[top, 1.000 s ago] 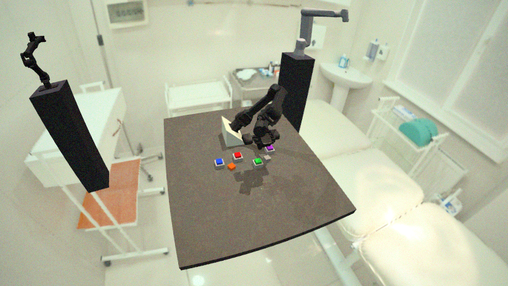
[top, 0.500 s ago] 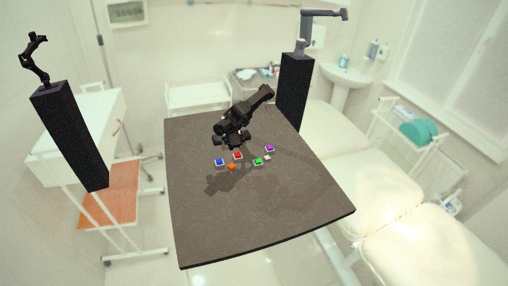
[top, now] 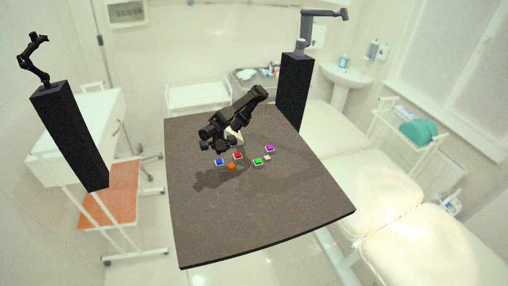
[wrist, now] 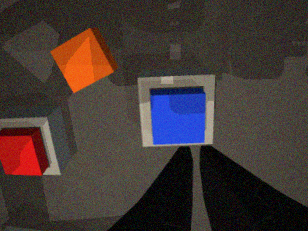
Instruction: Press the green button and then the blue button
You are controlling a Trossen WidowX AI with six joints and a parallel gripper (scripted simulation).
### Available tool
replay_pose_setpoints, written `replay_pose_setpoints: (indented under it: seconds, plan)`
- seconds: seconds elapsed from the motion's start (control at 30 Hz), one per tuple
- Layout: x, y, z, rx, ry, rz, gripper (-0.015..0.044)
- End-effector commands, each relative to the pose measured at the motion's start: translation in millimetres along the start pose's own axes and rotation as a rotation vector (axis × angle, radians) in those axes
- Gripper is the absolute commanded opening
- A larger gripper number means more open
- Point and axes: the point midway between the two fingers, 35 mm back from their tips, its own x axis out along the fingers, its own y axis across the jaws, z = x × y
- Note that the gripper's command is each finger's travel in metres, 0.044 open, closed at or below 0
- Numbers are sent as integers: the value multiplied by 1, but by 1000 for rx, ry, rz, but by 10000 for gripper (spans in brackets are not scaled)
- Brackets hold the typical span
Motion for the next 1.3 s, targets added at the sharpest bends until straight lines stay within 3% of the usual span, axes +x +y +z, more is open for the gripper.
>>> replay_pose_setpoints:
  seconds: [0.0, 0.77, 1.27]
  plan:
    - [24, 3, -4, 10, 10, 17, 20]
    - [57, 4, -5, 10, 10, 18, 20]
    - [58, 4, -5, 10, 10, 18, 20]
